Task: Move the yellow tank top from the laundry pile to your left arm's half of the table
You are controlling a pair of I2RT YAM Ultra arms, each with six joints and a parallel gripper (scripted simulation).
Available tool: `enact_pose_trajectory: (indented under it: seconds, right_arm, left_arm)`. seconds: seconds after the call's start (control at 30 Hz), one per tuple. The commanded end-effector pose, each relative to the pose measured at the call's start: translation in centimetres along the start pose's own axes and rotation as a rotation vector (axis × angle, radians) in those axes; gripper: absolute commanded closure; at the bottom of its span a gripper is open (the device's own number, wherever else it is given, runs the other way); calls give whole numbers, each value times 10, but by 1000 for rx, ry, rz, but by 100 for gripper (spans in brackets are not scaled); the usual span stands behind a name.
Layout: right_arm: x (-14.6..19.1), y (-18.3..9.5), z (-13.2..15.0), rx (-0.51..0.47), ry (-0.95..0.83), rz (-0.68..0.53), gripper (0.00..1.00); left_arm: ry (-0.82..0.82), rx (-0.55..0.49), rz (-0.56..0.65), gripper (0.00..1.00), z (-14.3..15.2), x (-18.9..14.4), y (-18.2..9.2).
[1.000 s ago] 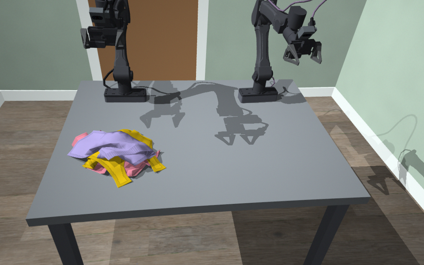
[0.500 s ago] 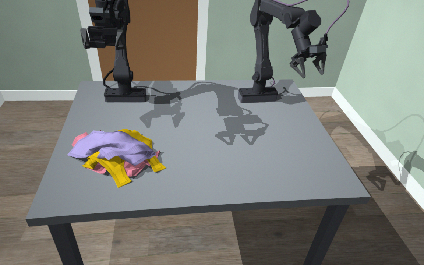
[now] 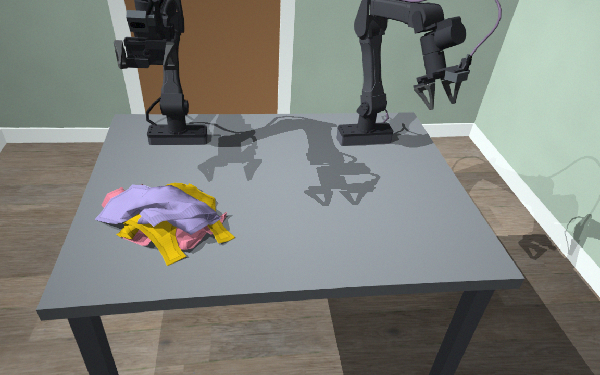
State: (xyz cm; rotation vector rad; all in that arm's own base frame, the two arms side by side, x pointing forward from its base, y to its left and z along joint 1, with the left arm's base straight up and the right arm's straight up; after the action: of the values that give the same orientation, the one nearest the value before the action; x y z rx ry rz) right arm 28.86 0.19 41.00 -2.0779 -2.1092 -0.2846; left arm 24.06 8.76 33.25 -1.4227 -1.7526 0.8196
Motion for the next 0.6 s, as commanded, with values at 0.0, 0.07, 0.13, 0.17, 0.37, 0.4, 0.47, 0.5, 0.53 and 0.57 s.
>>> enact_pose_trajectory:
  seconds: [0.0, 0.07, 0.13, 0.17, 0.37, 0.4, 0.47, 0.5, 0.53, 0.57]
  right_arm:
    - [2, -4, -9, -27, -2, -6, 0]
    - [2, -4, -9, -27, -2, -6, 0]
    - [-3, 9, 25, 105, -15, 12, 40]
    - [-1, 11, 19, 105, -19, 13, 40]
    - [0, 24, 49, 291, -53, 34, 40]
    - [0, 24, 49, 291, -53, 34, 40]
    - [0, 26, 55, 322, -59, 36, 40]
    - [0, 29, 63, 361, -64, 40, 40]
    - [-1, 31, 71, 400, -70, 44, 40]
    - [-1, 34, 77, 434, -76, 48, 40]
  left_arm:
    - [18, -80, -19, 8, -9, -1, -22]
    - [14, -82, -21, 8, -9, 1, -22]
    - [13, -82, -22, 8, -9, 1, -22]
    - [13, -83, -22, 8, -9, 1, -22]
    - [13, -82, -22, 8, -9, 1, -22]
    - [13, -82, -22, 8, -9, 1, -22]
    - [13, -82, -22, 8, -9, 1, -22]
    - [13, -82, -22, 8, -9, 1, -22]
    - [13, -82, -22, 8, -9, 1, -22]
    - [13, -82, -22, 8, -9, 1, -22]
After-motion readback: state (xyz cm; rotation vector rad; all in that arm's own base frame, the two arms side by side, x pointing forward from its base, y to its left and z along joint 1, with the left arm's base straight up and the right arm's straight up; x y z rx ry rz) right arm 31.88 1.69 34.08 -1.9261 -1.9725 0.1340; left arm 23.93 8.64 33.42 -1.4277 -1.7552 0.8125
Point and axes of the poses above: on each arm, the point where the finger pads meet when closed, its own y axis out along the fingers, its own x axis across the jaws, z = x × y, the point moved 9 cm from there along -y, back along the fingers, and after that the axes turned 15 degrees about y, right-handed, at the moved point
